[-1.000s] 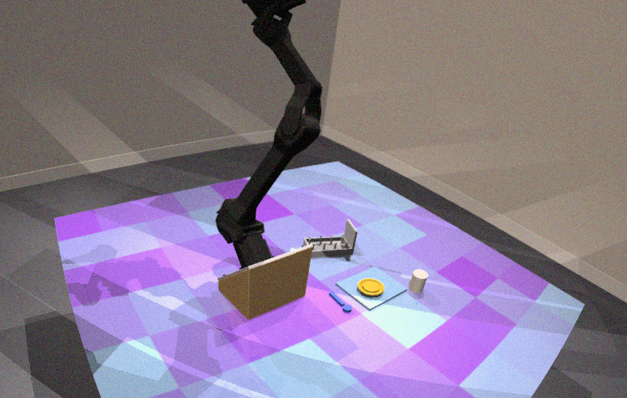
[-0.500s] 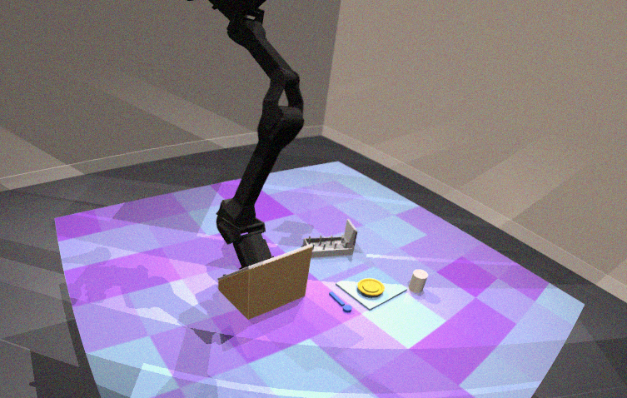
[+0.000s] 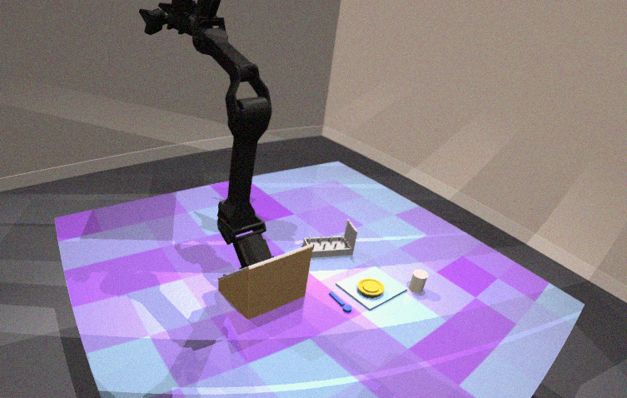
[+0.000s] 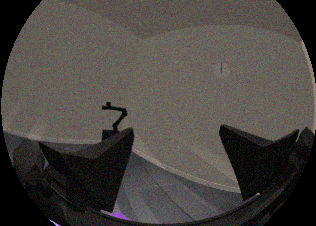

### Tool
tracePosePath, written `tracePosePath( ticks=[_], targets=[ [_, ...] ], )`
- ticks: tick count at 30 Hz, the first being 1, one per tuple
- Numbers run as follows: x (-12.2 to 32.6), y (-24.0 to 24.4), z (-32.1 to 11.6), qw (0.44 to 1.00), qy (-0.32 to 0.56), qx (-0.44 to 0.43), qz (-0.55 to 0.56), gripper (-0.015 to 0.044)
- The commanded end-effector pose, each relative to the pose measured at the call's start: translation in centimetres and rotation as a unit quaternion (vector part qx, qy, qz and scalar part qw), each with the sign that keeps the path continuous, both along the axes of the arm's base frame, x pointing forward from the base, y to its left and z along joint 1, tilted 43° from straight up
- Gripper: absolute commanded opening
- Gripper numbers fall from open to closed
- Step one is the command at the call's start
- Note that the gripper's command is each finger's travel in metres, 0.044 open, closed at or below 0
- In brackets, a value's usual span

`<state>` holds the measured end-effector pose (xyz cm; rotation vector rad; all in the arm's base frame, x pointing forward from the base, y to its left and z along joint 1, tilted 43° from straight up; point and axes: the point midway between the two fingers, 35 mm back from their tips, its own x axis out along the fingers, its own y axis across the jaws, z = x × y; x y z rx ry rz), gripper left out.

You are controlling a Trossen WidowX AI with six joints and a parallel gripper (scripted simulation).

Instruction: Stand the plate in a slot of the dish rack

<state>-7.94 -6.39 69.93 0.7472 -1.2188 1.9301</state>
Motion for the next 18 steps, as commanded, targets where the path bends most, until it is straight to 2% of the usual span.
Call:
tracePosePath(
  ticks=[1,9,18],
  targets=[
    [-0.3,5.0,-0.3,0.998,-0.002,-0.049,-0.048,0.04],
    [1.1,14.6,-1.9,0.979,0.001,-0.148,-0.141,0.04],
    [5.9,23.9,-5.1,0.936,0.024,-0.257,-0.24,0.04]
  ],
)
